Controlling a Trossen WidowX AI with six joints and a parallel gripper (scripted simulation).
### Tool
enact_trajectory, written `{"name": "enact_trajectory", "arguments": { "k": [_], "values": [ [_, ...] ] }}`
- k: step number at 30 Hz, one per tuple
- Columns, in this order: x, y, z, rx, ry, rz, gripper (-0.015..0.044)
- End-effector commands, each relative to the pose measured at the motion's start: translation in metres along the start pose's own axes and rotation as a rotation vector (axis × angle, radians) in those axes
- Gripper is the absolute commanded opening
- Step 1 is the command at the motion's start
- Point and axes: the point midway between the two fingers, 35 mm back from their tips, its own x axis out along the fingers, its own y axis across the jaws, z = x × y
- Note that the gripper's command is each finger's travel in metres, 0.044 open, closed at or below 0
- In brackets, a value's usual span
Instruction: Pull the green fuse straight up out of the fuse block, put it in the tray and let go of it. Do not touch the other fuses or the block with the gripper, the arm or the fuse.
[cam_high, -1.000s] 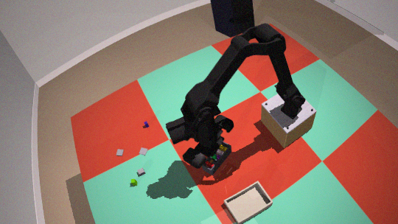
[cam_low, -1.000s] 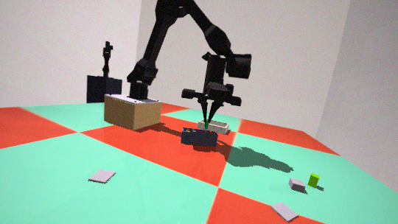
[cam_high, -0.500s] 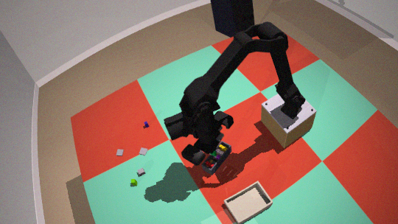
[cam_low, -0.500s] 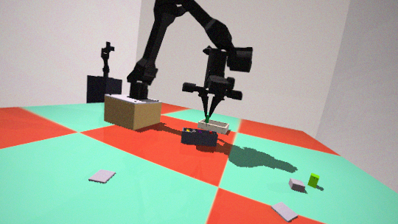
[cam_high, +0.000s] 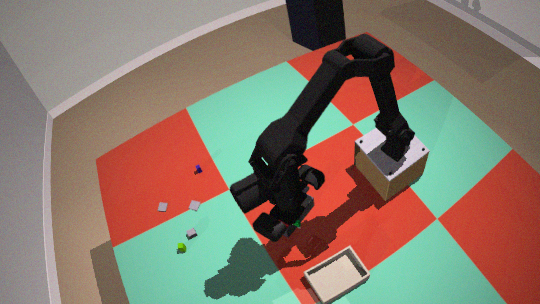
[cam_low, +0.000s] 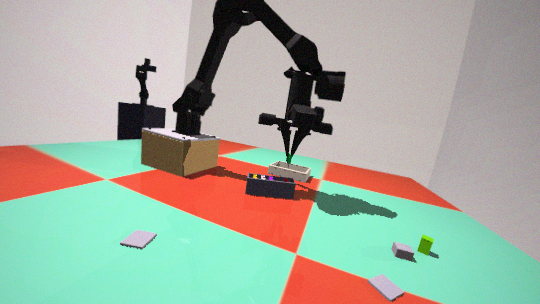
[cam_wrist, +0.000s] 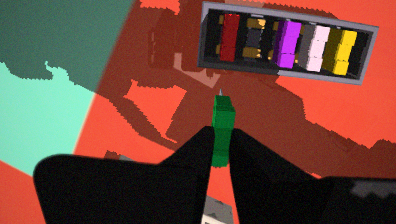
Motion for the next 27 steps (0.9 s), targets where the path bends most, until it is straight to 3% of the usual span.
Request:
{"name": "enact_trajectory", "arguments": {
  "k": [1,27],
  "values": [
    [-0.002,0.010,-0.015,0.006,-0.004,0.004,0.0000],
    [-0.003,0.045,-0.156,0.007,0.009,0.008,0.0000]
  ]
}}
